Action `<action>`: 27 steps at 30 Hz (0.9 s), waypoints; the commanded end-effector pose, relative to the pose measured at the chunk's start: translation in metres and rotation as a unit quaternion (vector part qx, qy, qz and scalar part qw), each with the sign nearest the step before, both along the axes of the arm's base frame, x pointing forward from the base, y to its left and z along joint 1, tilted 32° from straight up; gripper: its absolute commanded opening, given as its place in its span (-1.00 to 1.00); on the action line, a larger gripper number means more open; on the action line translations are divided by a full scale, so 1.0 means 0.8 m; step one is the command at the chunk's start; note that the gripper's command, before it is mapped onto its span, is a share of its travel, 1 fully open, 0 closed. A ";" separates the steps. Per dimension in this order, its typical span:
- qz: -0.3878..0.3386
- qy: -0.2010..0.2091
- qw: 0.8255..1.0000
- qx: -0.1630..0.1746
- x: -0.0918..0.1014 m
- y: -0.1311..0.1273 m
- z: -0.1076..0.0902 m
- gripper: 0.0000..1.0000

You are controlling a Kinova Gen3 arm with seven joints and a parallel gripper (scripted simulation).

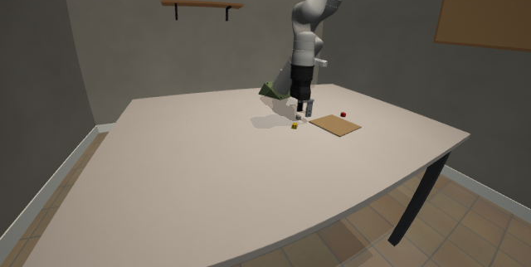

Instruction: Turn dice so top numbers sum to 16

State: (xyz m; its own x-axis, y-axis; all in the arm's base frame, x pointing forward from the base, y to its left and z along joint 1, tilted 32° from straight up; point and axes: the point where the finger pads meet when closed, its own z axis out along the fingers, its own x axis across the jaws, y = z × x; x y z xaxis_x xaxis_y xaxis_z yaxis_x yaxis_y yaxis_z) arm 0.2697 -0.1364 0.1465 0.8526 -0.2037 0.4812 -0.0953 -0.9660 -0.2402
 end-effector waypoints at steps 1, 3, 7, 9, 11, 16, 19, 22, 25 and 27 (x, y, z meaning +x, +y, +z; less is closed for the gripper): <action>0.007 0.000 1.000 -0.009 0.004 0.018 0.009 1.00; 0.007 0.000 1.000 -0.009 0.005 0.024 0.011 1.00; 0.007 0.000 1.000 -0.009 0.010 0.042 0.017 1.00; 0.007 0.000 1.000 -0.009 0.013 0.054 0.021 1.00; 0.007 0.000 1.000 -0.009 0.016 0.066 0.025 1.00; 0.007 0.000 1.000 -0.009 0.023 0.093 0.034 1.00; 0.007 0.000 1.000 -0.009 0.027 0.108 0.039 1.00; 0.007 0.000 1.000 -0.009 0.028 0.112 0.041 1.00; 0.007 0.000 1.000 -0.009 0.032 0.126 0.045 1.00; 0.007 0.000 1.000 -0.009 0.034 0.134 0.048 1.00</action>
